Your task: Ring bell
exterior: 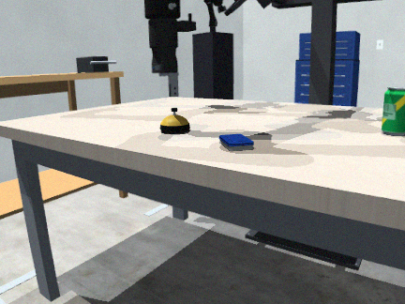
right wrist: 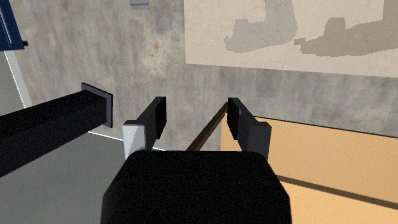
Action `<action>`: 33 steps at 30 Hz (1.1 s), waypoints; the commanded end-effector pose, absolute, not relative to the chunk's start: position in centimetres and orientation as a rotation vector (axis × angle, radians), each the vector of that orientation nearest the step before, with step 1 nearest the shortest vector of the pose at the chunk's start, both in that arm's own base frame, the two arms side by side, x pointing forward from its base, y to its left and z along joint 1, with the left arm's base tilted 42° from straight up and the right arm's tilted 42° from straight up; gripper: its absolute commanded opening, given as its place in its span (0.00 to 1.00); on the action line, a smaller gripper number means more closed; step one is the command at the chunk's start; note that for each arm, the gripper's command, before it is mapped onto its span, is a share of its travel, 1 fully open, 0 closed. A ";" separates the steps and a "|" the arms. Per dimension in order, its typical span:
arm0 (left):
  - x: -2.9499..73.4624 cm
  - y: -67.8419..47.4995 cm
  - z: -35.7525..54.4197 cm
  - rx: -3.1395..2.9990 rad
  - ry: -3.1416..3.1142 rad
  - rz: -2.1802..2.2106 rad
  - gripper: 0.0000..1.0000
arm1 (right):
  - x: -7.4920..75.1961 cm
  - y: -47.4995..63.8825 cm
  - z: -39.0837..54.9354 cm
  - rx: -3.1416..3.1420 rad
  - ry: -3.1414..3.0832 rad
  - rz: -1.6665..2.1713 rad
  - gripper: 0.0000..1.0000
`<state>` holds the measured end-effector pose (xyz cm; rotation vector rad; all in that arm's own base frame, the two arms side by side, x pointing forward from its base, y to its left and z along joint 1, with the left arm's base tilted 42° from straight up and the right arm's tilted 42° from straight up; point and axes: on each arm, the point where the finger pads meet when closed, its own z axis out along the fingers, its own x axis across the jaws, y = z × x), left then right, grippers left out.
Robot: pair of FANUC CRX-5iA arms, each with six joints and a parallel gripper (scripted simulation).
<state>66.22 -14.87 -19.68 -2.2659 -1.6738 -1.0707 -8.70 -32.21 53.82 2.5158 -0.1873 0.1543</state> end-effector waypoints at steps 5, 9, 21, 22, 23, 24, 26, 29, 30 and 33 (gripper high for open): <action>65.3 -16.0 -18.1 -2.268 -1.675 -1.072 0.17 | -8.8 -32.2 53.9 2.513 -0.188 0.153 1.00; 65.0 -16.4 -17.5 -2.268 -1.675 -1.072 0.17 | -8.8 -32.2 53.9 2.513 -0.188 0.153 1.00; 64.6 -16.7 -17.0 -2.268 -1.675 -1.072 0.17 | -8.8 -32.2 53.9 2.513 -0.188 0.153 1.00; 64.6 -16.7 -17.0 -2.268 -1.675 -1.072 0.17 | -8.8 -32.2 53.9 2.513 -0.188 0.153 1.00; 64.6 -16.7 -17.0 -2.268 -1.675 -1.072 0.17 | -8.8 -32.2 53.9 2.513 -0.188 0.153 1.00; 64.6 -16.7 -17.0 -2.268 -1.675 -1.072 0.17 | -8.8 -32.2 53.9 2.513 -0.188 0.153 1.00; 64.6 -16.7 -17.0 -2.268 -1.675 -1.072 0.17 | -8.8 -32.2 53.9 2.513 -0.188 0.153 1.00; 64.6 -16.7 -17.0 -2.268 -1.675 -1.072 0.17 | -8.8 -32.2 53.9 2.513 -0.188 0.153 1.00; 64.6 -16.7 -17.0 -2.268 -1.675 -1.072 0.17 | -8.8 -32.2 53.9 2.513 -0.188 0.153 1.00; 64.6 -16.7 -17.0 -2.268 -1.675 -1.072 0.17 | -8.8 -32.2 53.9 2.513 -0.188 0.153 1.00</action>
